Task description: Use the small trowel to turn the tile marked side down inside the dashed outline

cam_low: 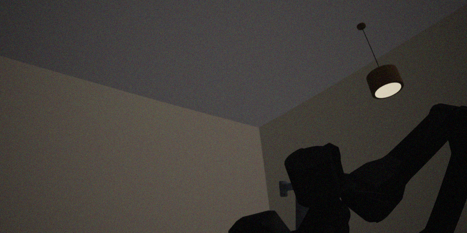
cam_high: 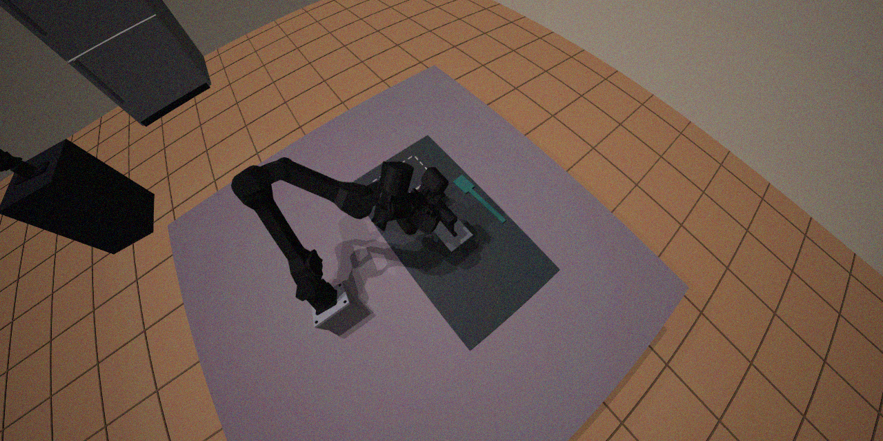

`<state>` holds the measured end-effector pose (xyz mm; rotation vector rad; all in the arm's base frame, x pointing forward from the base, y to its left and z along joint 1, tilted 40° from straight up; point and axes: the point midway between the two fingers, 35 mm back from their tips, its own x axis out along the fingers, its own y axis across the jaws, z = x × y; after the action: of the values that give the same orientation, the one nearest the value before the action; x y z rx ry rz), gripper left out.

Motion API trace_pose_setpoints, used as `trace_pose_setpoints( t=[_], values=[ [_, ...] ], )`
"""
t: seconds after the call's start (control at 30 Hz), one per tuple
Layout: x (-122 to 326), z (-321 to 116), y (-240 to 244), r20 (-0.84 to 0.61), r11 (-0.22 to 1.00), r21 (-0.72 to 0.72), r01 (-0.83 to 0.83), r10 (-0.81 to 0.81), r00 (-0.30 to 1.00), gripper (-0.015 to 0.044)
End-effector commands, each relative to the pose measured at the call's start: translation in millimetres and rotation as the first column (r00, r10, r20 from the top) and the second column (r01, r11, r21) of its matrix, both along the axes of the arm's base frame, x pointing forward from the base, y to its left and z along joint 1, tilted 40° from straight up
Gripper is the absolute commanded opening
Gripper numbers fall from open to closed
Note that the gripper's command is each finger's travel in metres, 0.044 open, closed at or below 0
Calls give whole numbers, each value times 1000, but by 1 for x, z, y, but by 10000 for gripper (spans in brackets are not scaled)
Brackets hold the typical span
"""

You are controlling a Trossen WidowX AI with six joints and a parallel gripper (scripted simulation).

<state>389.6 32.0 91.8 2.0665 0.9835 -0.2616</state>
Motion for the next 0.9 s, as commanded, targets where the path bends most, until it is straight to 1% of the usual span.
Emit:
trace_pose_setpoints(
  t=[0.0, 0.17, 0.37, 0.87],
  values=[
    [0, 16, 11, 16, 1000, -1, 5, -5, 1000, 0],
    [-3, 23, 24, 16, 1000, 0, 5, -5, 1000, 0],
    [-3, 23, 24, 17, 1000, -1, 5, -5, 1000, 0],
    [9, 7, -39, 17, 1000, -4, 5, -5, 1000, 0]
  ],
)
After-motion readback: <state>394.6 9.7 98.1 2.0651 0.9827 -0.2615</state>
